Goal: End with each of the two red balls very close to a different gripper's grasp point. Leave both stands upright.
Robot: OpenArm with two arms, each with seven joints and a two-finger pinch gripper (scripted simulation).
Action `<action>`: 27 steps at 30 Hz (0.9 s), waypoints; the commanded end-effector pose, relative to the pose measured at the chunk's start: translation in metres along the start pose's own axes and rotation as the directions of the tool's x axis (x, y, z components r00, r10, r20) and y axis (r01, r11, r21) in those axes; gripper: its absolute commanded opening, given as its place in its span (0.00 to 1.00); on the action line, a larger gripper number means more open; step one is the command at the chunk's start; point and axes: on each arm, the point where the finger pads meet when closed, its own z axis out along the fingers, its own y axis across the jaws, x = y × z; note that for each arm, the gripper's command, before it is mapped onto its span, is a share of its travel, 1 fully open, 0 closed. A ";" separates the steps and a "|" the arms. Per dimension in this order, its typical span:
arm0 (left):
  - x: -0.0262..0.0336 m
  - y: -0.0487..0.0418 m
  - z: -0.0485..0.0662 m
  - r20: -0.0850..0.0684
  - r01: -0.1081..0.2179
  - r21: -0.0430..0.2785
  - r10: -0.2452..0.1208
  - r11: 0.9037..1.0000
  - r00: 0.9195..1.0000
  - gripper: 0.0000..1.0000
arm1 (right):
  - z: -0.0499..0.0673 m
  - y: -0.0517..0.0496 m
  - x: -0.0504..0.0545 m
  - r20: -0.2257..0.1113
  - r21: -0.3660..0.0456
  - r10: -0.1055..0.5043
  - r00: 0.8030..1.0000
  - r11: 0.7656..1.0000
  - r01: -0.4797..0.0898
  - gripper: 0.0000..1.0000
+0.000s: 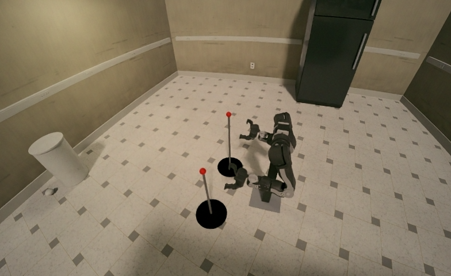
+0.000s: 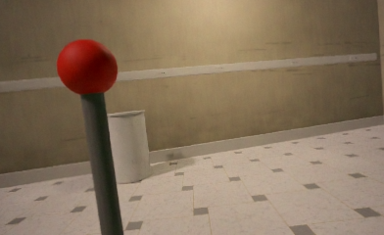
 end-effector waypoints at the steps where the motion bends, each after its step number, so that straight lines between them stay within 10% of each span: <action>1: 0.0060 -0.0035 0.002 -0.022 -0.001 0.013 0.001 1.000 1.000 1.00 | 0.001 0.005 0.005 -0.017 -0.019 -0.007 1.000 1.000 0.007 1.00; 15: 0.0135 -0.0142 0.030 -0.037 -0.021 0.022 0.022 1.000 0.999 1.00 | 0.007 0.026 0.019 -0.062 -0.085 -0.041 0.997 0.996 0.035 1.00; 27: 0.0188 -0.0183 0.069 -0.050 -0.041 0.025 0.042 0.999 0.998 1.00 | 0.042 0.037 0.026 -0.075 -0.080 -0.041 0.996 0.996 0.035 1.00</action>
